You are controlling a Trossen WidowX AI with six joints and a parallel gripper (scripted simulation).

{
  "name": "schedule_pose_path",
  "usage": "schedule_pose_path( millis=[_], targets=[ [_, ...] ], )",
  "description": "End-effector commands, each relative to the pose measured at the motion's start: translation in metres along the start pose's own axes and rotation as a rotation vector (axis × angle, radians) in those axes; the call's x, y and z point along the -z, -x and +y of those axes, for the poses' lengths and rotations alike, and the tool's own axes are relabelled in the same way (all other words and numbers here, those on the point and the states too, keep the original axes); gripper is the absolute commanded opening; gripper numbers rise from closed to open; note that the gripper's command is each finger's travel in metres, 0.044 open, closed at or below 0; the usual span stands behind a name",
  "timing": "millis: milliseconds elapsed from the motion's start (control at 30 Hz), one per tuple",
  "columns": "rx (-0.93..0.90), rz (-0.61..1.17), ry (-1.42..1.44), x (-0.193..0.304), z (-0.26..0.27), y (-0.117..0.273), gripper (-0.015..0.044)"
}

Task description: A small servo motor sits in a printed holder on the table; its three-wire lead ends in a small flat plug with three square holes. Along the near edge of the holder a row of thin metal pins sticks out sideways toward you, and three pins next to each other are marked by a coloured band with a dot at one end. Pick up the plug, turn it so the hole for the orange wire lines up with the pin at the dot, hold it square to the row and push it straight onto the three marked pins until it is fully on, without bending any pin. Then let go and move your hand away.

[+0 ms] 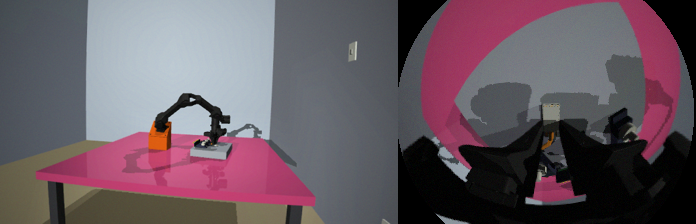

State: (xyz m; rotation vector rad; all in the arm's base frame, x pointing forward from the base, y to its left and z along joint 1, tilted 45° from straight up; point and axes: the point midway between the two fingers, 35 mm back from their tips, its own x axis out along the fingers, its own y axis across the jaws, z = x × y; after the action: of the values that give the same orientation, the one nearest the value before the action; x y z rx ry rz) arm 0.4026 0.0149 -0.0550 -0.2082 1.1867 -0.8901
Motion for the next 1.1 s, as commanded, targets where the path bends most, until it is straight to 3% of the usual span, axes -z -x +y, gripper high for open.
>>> schedule_pose_path(
  millis=[0, 200, 467, 1067],
  targets=[
    [0.005, -0.003, 0.005, 0.0, -0.001, -0.001, 0.0023],
    [0.005, -0.003, 0.005, 0.0, 0.0, 0.006, 0.0],
    [0.003, -0.001, 0.005, 0.001, 0.0, 0.056, 0.0],
    [0.004, 0.001, 0.12, 0.029, -0.038, 0.069, 0.0]
  ],
)
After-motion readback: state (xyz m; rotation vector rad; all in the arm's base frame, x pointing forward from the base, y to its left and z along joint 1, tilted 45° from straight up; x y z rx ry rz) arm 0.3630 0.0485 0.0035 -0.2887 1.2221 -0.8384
